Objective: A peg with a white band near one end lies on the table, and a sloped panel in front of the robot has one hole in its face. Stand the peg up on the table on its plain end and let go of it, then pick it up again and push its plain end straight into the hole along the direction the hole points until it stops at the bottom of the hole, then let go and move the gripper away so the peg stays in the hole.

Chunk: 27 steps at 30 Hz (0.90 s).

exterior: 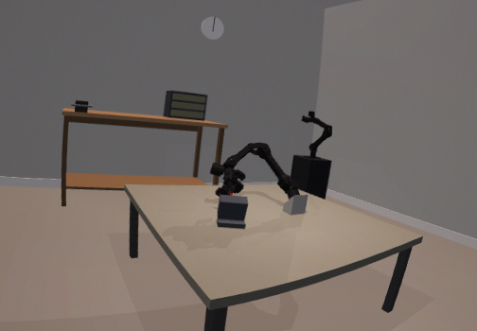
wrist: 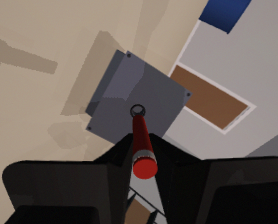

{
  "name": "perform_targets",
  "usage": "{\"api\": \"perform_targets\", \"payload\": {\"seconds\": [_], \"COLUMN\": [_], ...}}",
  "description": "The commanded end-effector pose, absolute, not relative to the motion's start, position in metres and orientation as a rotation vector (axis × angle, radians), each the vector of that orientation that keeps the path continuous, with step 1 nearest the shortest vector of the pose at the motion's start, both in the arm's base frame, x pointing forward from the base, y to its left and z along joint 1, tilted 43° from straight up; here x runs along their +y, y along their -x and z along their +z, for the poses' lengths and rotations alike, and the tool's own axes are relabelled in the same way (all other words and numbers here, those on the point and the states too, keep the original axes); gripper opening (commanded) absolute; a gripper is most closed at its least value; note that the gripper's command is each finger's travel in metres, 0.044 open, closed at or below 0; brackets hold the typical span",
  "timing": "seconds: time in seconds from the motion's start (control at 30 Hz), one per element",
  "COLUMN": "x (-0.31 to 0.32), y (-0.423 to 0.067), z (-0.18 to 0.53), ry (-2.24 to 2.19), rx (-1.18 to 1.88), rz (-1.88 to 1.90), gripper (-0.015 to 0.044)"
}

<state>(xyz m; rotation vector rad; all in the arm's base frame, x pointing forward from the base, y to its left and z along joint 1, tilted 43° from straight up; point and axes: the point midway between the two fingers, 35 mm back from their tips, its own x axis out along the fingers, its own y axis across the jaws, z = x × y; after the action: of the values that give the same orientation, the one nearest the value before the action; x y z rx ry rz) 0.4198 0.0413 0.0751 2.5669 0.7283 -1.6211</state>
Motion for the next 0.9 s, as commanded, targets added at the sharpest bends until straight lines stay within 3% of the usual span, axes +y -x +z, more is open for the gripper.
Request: {"api": "perform_targets", "payload": {"seconds": [0.0,0.87], "x": [0.043,0.051], "y": [-0.421,-0.430], "z": [0.071,0.052], "ry": [-2.574,-2.575], "rx": [0.738,0.749], "rz": [-1.621,-1.607], "gripper": [0.0000,0.0000]}}
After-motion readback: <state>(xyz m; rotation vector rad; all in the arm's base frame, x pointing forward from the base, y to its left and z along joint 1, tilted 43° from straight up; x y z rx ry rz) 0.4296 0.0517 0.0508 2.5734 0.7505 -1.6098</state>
